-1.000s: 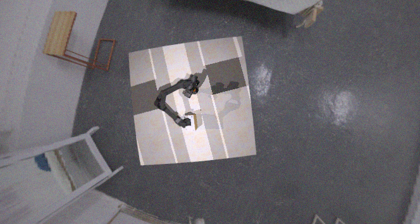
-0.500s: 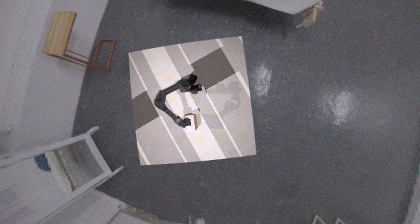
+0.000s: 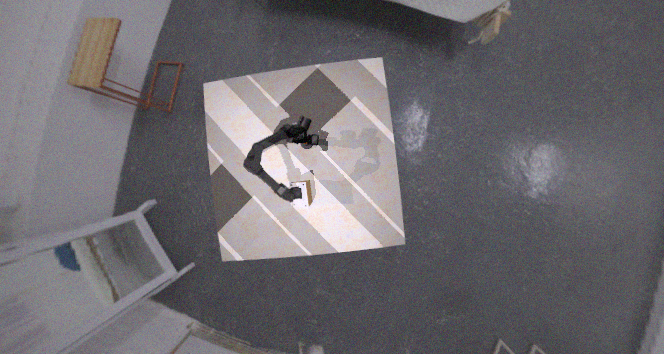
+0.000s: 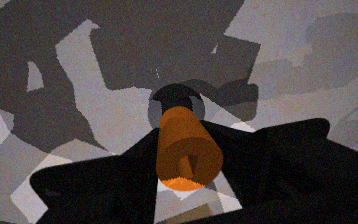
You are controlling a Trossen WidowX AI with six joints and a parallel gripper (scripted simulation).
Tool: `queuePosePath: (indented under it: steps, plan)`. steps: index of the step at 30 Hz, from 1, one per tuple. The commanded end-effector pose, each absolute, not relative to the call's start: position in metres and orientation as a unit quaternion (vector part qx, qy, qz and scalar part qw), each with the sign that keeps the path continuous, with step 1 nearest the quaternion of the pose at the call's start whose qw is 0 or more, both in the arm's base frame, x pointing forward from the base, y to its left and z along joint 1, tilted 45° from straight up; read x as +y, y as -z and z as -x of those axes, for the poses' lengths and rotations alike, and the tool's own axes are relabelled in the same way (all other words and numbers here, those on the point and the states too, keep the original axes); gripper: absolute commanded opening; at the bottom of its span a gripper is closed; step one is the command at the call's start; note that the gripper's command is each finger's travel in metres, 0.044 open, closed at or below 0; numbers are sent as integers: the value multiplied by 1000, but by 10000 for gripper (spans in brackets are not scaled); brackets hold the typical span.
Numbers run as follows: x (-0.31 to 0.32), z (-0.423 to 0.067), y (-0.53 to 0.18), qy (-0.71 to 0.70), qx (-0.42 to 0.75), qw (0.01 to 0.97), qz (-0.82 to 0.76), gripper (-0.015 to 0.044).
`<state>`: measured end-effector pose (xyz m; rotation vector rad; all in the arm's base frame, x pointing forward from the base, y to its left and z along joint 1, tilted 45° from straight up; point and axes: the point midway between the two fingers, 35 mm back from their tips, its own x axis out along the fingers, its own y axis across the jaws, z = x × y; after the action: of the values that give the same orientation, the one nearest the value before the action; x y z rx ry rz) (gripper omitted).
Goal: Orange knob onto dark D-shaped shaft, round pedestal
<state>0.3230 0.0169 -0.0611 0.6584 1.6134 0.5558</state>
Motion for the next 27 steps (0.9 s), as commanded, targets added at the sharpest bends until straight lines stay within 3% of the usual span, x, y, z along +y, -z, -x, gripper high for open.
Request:
queuePosePath:
  steps: [1, 27]
  plan:
    - [15, -322, 61, -238, 699, 610, -288, 0]
    - [17, -319, 64, -238, 699, 610, -288, 0]
